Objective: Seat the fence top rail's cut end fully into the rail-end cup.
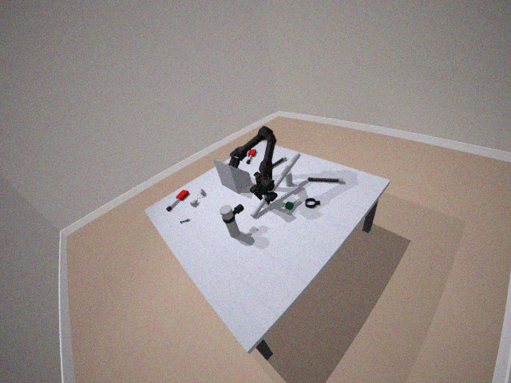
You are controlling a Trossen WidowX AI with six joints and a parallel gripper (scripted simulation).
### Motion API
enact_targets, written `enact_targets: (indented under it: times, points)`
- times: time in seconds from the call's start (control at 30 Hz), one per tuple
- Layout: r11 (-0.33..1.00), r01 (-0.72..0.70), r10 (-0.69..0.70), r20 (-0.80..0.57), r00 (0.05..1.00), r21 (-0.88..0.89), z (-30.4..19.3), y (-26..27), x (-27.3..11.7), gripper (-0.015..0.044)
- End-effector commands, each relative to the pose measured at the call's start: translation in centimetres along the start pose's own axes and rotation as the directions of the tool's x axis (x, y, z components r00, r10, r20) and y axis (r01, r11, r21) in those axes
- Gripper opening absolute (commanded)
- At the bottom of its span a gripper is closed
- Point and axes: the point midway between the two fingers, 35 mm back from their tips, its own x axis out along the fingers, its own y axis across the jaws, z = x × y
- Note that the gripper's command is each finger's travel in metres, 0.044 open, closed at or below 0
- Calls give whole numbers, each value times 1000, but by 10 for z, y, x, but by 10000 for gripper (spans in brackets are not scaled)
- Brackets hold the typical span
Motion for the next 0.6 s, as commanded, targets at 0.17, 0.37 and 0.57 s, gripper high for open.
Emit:
enact_targets:
  times: [0.17,0.37,0.57]
  points:
    - [1000,2,-2,5,1000,5,1,0,0,125]
    - [1000,2,-2,5,1000,5,0,0,-5,0]
    - [1000,7,-7,-78,997,0,-9,-3,-25,0]
